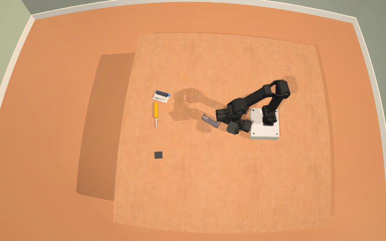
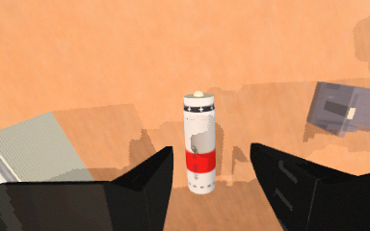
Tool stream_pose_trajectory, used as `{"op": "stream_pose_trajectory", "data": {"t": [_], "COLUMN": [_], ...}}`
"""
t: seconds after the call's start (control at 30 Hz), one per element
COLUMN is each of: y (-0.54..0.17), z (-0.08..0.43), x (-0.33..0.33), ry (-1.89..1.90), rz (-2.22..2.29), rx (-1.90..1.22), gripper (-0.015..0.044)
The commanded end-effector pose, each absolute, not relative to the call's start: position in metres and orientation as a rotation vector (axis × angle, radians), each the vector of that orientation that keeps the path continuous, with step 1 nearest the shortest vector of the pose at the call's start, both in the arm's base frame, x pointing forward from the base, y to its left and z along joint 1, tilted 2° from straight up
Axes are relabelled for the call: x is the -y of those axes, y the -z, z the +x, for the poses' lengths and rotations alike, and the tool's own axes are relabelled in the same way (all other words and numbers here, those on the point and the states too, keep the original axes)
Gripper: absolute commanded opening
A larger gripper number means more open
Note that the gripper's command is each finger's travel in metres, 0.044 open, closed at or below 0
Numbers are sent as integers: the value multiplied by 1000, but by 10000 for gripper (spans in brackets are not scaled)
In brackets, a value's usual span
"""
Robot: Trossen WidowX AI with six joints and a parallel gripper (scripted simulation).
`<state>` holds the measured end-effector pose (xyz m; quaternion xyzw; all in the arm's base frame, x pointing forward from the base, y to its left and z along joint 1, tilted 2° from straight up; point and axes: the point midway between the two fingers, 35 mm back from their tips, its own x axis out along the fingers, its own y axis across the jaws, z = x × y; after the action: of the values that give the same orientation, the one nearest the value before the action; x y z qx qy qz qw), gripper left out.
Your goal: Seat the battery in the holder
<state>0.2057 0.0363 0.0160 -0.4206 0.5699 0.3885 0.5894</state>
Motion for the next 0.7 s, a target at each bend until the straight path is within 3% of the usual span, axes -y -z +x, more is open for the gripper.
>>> {"op": "stream_pose_trajectory", "data": {"t": [0.0,0.47,0.6,0.67], "y": [-6,13,13,13], "z": [202,201,201,201], "x": [-35,-34,-34,-34], "ry": [-914,-915,-915,-915], "rz": [-983,-983,-983,-983], "rx": [-1345,-1345,-1345,-1345], "gripper": [227,227,122,109]}}
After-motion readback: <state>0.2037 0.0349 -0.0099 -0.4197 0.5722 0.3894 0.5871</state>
